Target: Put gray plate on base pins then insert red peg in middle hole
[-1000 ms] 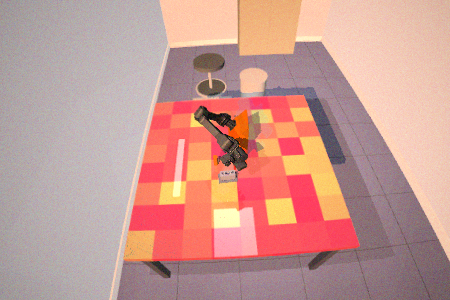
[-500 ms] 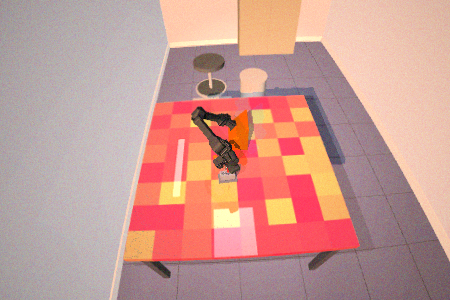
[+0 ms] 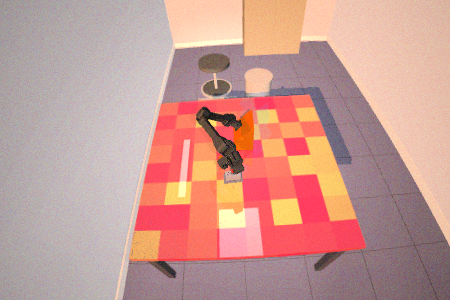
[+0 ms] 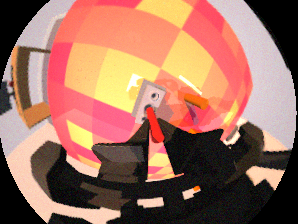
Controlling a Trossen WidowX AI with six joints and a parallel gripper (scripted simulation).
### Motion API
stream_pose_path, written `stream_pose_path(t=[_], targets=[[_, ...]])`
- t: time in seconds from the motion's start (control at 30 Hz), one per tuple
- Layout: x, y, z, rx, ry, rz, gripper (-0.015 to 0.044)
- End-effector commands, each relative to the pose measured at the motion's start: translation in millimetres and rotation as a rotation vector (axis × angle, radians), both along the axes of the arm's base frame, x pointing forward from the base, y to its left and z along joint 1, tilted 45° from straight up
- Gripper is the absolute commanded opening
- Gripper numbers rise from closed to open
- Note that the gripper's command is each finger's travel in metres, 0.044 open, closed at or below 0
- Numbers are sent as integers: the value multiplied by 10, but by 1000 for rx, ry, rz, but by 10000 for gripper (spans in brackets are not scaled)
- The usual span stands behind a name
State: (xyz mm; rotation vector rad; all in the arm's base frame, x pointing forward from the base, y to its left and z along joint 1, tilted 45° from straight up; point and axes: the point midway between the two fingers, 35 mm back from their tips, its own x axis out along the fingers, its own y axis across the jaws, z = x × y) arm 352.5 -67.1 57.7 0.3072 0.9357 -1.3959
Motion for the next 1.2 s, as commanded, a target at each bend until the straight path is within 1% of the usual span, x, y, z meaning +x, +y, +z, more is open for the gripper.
stream_pose_path(t=[0.0, 0.73, 1.17], targets=[[10, -4, 16, -2, 1, 5, 0], [2, -3, 1, 0, -1, 0, 0], [-6, -130, -94, -3, 1, 5, 0]])
